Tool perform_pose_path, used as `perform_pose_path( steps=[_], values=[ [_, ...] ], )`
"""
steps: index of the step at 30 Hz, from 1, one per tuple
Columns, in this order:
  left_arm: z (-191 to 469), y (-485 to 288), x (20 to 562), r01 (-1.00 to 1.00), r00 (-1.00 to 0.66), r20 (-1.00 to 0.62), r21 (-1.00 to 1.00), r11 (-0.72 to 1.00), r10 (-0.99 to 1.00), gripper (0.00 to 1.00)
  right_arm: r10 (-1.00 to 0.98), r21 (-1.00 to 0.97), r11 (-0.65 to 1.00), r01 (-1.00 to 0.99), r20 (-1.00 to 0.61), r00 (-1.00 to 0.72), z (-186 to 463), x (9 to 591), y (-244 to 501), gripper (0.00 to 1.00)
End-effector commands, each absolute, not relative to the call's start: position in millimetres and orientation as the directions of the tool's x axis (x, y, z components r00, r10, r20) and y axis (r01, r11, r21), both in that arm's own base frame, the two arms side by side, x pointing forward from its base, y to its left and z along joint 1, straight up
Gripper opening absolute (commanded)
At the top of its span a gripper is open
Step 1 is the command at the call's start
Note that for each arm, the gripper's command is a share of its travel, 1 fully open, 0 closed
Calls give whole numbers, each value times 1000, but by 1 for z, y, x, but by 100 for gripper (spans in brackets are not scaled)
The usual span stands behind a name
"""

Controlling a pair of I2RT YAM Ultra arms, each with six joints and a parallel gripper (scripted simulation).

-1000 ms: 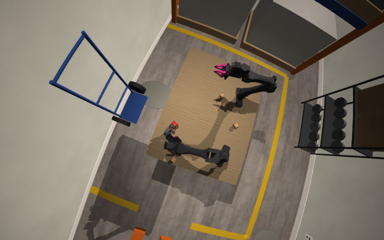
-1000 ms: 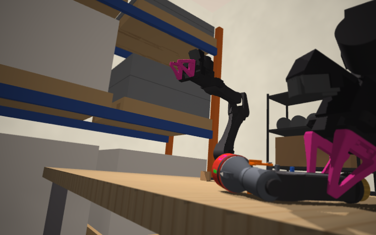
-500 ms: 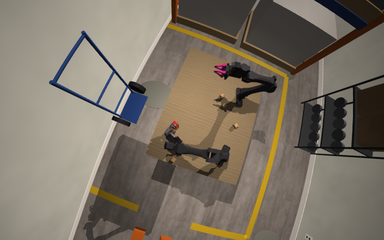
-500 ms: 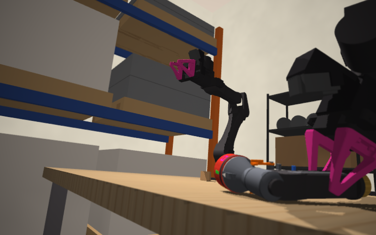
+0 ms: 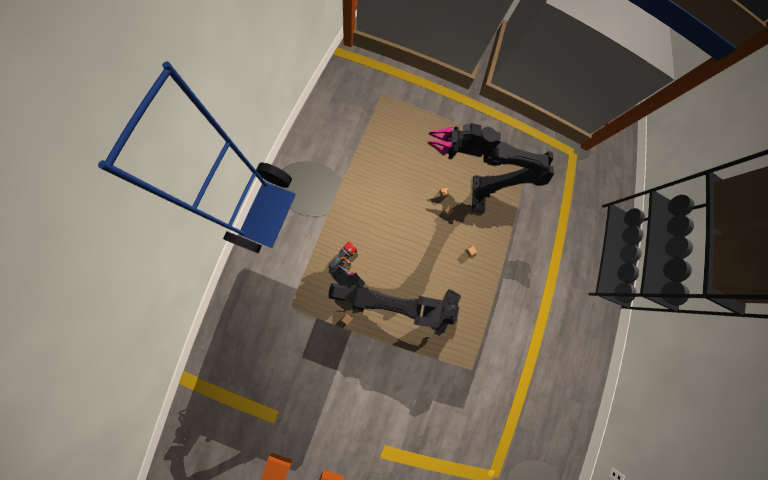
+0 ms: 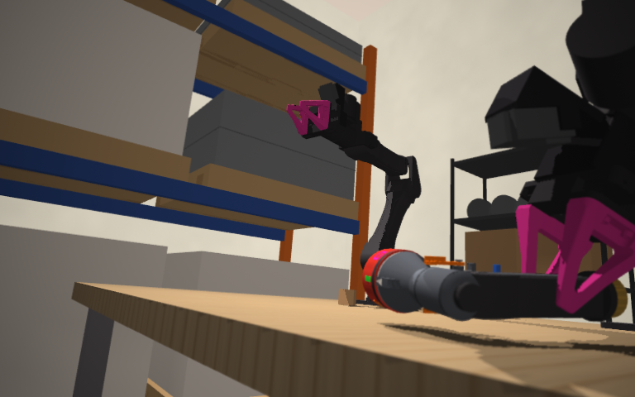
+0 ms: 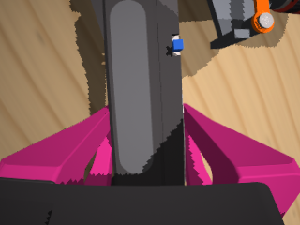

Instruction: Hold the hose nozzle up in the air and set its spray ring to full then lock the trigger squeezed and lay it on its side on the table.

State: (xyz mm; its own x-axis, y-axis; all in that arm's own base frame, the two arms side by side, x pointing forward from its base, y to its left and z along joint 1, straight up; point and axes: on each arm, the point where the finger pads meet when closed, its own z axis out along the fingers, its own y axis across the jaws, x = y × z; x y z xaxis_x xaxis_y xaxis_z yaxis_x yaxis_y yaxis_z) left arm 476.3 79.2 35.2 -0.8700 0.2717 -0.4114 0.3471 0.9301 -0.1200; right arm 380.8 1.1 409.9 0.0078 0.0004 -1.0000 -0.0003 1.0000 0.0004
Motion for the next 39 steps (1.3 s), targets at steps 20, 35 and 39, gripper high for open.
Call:
perform_pose_path(
  steps=[20, 35, 39],
  values=[
    [85, 78, 507, 371, -794, -539, -61, 927, 282, 35, -4, -4, 1000, 1, -998, 69, 438, 380, 1, 37],
    [79, 79, 506, 368, -800, -532, -68, 927, 279, 35, -4, -4, 1000, 1, -998, 69, 438, 380, 1, 37],
    [77, 79, 506, 368, -802, -529, -70, 927, 278, 35, -4, -4, 1000, 1, -998, 69, 438, 380, 1, 37]
  ],
)
